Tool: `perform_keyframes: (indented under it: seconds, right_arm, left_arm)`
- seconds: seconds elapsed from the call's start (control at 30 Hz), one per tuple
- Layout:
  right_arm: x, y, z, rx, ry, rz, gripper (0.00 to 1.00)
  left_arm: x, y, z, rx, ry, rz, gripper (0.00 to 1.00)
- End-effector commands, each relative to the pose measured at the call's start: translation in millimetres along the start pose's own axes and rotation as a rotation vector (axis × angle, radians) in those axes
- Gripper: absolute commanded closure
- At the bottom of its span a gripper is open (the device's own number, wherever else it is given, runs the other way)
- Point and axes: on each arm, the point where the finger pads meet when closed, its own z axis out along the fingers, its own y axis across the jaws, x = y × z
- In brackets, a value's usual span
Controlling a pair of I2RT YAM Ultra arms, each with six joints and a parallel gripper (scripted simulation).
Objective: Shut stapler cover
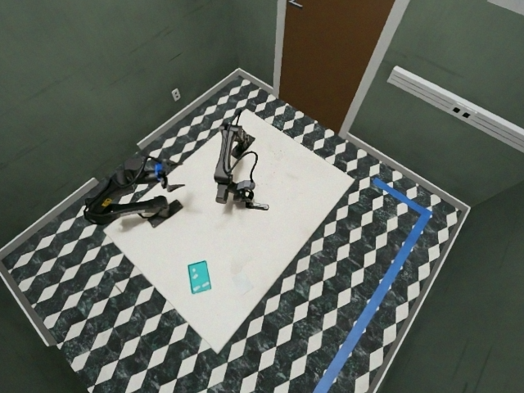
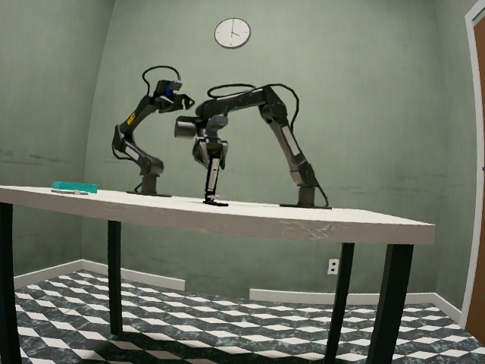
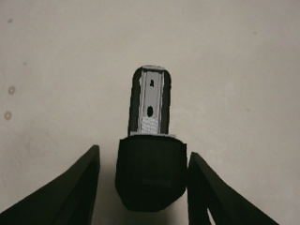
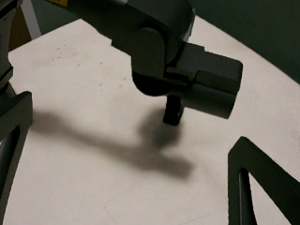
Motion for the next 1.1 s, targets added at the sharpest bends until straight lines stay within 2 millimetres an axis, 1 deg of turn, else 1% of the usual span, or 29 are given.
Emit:
perform_keyframes:
  seconds: [0.0, 0.03, 0.17, 0.2, 0.27, 0.3, 0.37, 0.43, 0.67, 0.73, 0.77, 0.8, 0.93, 1.07]
  right_arm:
    - [-2.5, 0.9, -4.2, -0.002, 0.001, -0.002, 0.0]
    - [-2.5, 0.9, -4.2, -0.002, 0.001, -0.002, 0.0]
    - [-2.5, 0.9, -4.2, -0.002, 0.001, -0.002, 0.0]
    - [-2.5, 0.9, -4.2, -0.002, 0.001, -0.002, 0.0]
    - [-2.5, 0.9, -4.2, -0.002, 0.001, -0.002, 0.0]
    - [-2.5, 0.9, -4.2, -0.002, 0.001, -0.002, 0.0]
    - [-2.5, 0.9, -4.2, -0.002, 0.001, -0.002, 0.0]
    - [-2.5, 0.9, -4.2, -0.002, 0.001, -0.002, 0.0]
    - [-2.5, 0.9, -4.2, -0.002, 0.001, -0.002, 0.0]
    - [-2.5, 0.9, -4.2, -0.002, 0.001, -0.002, 0.0]
    - [-2.5, 0.9, -4.2, -0.002, 0.001, -0.002, 0.0]
    - [-2.5, 0.9, -4.2, -0.002, 0.001, -0.002, 0.0]
    - [-2.5, 0.9, -4.2, -0.002, 0.001, -0.002, 0.0]
    - [-2.5, 0.9, -4.2, -0.002, 0.001, -0.002, 0.0]
  left_arm:
    - [-17.5, 1.7, -7.6, 0.023, -0.021, -0.027, 0.5]
    - [-17.4, 2.4, -7.5, 0.02, -0.021, -0.024, 0.58]
    - [-17.4, 2.5, -7.5, 0.02, -0.021, -0.025, 0.58]
    - [-17.4, 2.5, -7.5, 0.02, -0.021, -0.027, 0.63]
    - [-17.4, 2.5, -7.5, 0.02, -0.021, -0.027, 0.63]
    - [-17.4, 2.5, -7.5, 0.02, -0.021, -0.027, 0.67]
    - [-17.4, 2.5, -7.5, 0.02, -0.021, -0.027, 0.67]
    - [-14.5, 1.3, -9.7, 0.017, -0.021, -0.023, 0.7]
    - [-14.5, 1.3, -9.7, 0.017, -0.021, -0.019, 0.8]
    - [-14.5, 1.3, -9.7, 0.017, -0.021, -0.019, 0.8]
    - [-12.2, -0.3, -8.9, 0.023, -0.012, -0.025, 0.91]
    - [-18.1, -0.6, -10.2, 0.029, -0.006, -0.033, 1.0]
    - [-19.7, -4.2, -7.2, 0.043, 0.054, -0.043, 1.0]
    - [-21.2, -2.1, -3.1, 0.037, 0.108, -0.033, 1.0]
